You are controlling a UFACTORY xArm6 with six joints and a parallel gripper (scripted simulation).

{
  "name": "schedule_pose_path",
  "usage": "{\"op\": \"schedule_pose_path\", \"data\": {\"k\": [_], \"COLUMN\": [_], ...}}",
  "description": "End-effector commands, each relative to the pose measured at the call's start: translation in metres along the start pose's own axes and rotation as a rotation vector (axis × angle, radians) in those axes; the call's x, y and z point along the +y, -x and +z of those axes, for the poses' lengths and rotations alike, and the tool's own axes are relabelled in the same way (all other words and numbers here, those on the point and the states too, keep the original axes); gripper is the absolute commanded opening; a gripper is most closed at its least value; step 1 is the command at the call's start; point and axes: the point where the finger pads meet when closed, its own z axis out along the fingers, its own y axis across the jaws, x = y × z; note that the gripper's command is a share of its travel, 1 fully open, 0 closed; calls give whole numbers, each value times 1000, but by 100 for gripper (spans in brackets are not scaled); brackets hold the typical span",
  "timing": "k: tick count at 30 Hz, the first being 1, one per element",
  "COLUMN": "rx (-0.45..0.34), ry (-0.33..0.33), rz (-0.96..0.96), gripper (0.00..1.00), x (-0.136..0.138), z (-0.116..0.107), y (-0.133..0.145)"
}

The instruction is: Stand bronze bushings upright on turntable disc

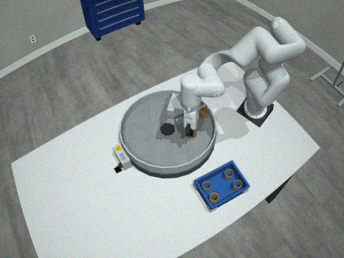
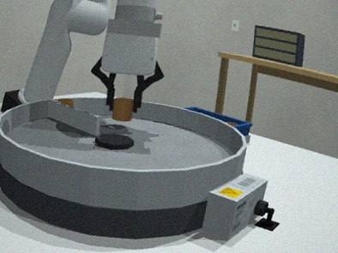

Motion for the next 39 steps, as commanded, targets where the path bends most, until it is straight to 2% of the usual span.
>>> {"op": "schedule_pose_path", "data": {"k": [1, 39], "rx": [3, 3], "ry": [-2, -2], "rz": [0, 0], "gripper": [0, 0], "x": [-1, -1], "z": [4, 11], "y": [-1, -1]}}
